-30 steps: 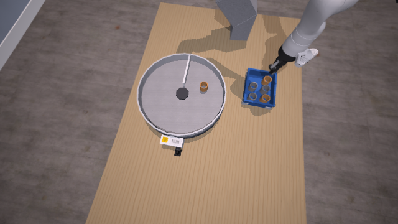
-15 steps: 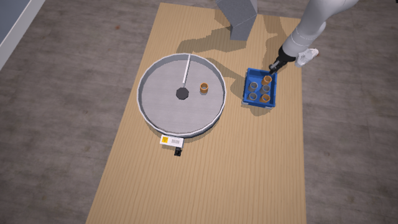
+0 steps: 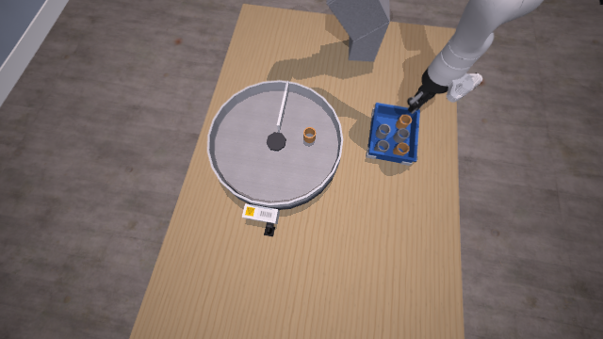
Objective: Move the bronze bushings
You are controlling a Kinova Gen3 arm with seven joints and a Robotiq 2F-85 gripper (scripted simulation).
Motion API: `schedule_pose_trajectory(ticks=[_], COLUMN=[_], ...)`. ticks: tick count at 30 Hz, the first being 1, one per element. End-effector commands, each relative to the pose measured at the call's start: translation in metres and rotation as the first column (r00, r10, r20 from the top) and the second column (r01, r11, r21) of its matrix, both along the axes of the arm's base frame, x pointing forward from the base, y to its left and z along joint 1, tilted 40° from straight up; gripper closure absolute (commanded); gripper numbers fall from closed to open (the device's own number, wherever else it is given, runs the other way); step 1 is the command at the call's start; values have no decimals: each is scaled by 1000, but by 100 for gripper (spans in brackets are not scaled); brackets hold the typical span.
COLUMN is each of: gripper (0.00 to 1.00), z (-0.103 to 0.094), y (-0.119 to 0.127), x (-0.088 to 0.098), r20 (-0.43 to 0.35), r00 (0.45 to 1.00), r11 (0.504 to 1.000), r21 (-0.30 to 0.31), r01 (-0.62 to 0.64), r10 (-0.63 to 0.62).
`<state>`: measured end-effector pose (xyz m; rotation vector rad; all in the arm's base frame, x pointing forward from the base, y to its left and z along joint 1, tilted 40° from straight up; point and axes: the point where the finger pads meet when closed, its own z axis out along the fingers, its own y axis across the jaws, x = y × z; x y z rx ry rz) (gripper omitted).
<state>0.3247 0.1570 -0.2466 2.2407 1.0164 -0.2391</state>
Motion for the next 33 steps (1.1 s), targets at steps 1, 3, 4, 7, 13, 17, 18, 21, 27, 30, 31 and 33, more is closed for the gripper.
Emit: schedule_pose_trajectory(ticks=[1, 3, 4, 7, 13, 17, 18, 21, 27, 30, 31, 33], gripper=[88, 88, 88, 88, 88, 88, 88, 88, 88, 88, 88, 88], z=[0, 0, 0, 0, -1, -9, -12, -23, -43, -45, -46, -48], y=[1, 1, 1, 1, 0, -7, -9, -18, -34, -36, -37, -39], x=[0, 0, 0, 0, 1, 2, 2, 3, 6, 6, 6, 7], r20=[1, 1, 1, 1, 1, 1, 1, 1, 1, 1, 1, 1], r00=[1000, 1000, 1000, 1000, 1000, 1000, 1000, 1000, 1000, 1000, 1000, 1000], r11=[1000, 1000, 1000, 1000, 1000, 1000, 1000, 1000, 1000, 1000, 1000, 1000], r21=[2, 2, 2, 2, 2, 2, 2, 2, 2, 2, 2, 2], r01=[-1, -1, -1, -1, -1, -1, -1, -1, -1, -1, -1, -1], r10=[1, 1, 1, 1, 1, 1, 1, 1, 1, 1, 1, 1])
